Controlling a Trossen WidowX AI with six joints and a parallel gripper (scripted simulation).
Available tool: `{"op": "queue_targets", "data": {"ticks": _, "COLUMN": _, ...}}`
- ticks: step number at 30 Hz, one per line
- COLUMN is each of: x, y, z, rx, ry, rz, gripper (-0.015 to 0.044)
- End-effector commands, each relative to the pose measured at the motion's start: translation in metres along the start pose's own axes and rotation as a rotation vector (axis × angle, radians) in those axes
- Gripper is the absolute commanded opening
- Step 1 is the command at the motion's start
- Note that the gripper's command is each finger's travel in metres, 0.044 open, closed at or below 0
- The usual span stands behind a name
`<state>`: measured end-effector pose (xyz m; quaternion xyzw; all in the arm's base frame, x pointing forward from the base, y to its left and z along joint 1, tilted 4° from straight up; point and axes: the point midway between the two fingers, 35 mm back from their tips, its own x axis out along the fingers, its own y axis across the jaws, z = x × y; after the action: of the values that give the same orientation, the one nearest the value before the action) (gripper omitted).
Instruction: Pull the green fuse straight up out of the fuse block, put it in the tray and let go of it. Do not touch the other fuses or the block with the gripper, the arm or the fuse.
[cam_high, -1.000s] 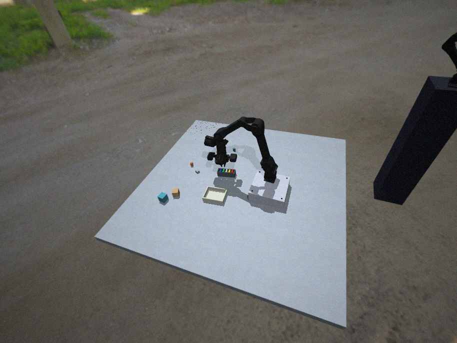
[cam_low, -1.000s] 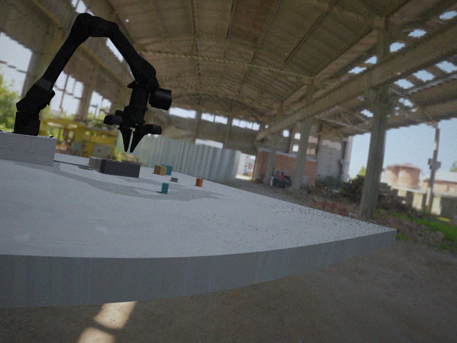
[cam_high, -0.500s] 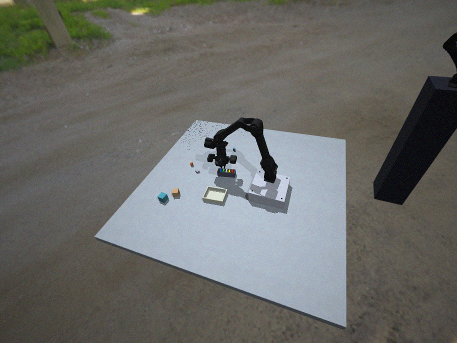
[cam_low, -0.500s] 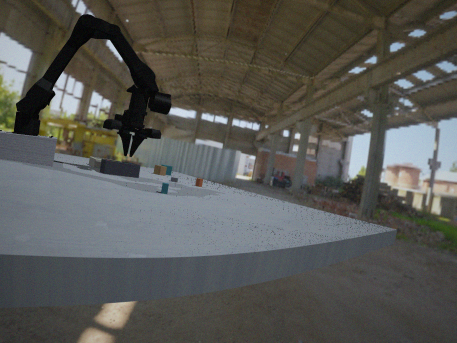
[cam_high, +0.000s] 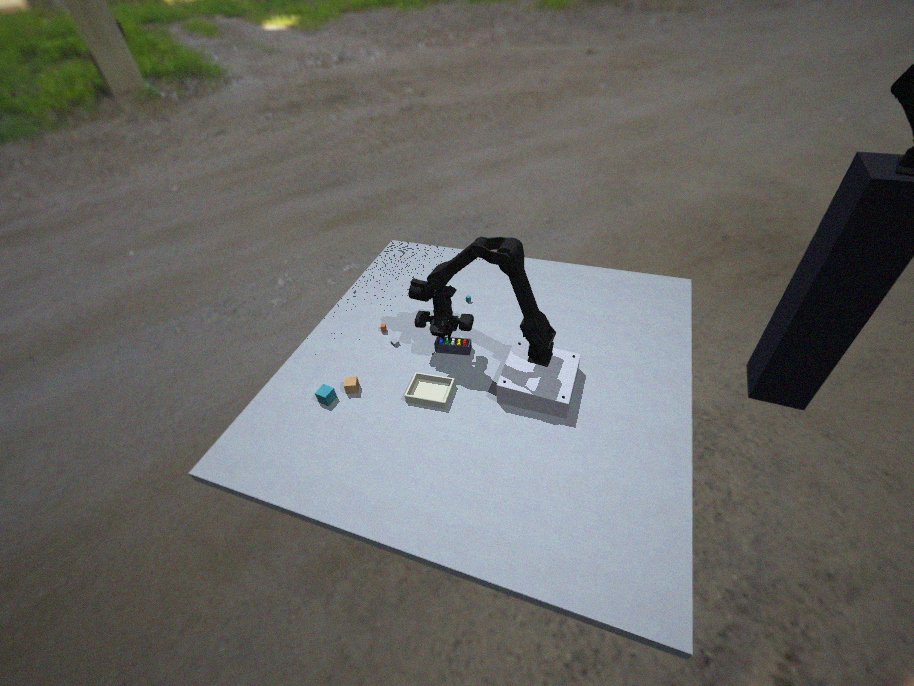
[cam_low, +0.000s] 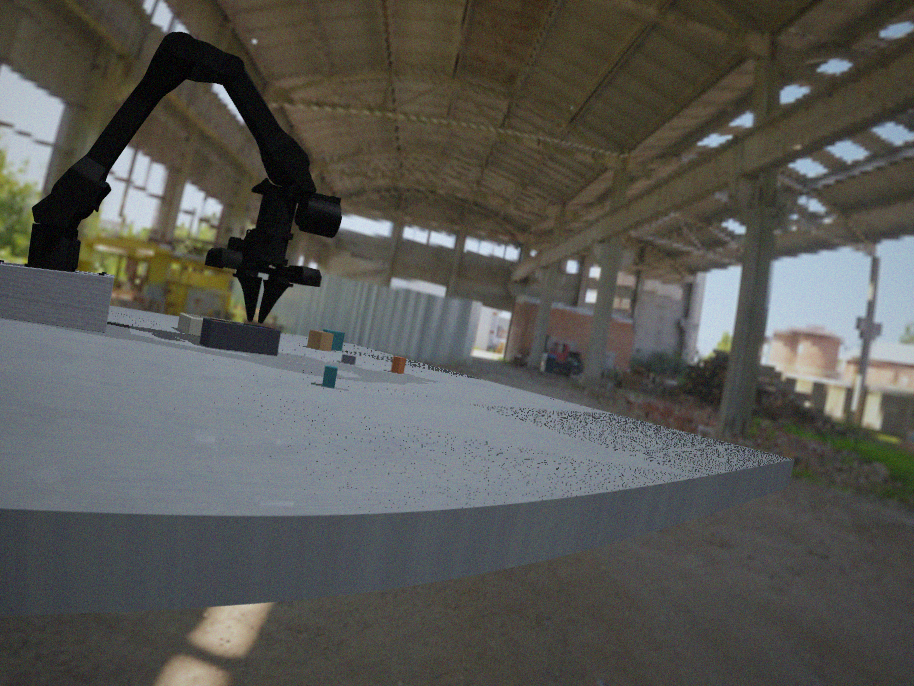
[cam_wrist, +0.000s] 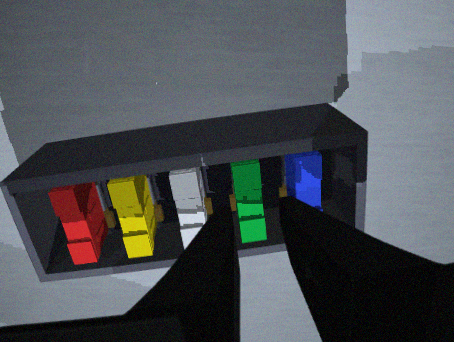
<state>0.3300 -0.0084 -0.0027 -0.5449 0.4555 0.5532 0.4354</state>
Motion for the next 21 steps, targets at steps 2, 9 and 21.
{"op": "queue_targets", "data": {"ticks": 2, "x": 0.0024, "y": 0.001, "z": -0.0002, "rx": 0.005, "ry": 0.003, "rz": 0.003, "gripper": 0.0074}}
{"op": "queue_targets", "data": {"ticks": 9, "x": 0.0024, "y": 0.001, "z": -0.0002, "rx": 0.005, "ry": 0.003, "rz": 0.003, "gripper": 0.0074}}
{"op": "queue_targets", "data": {"ticks": 21, "x": 0.0101, "y": 0.001, "z": -0.0002, "rx": 0.005, "ry": 0.003, "rz": 0.003, "gripper": 0.0074}}
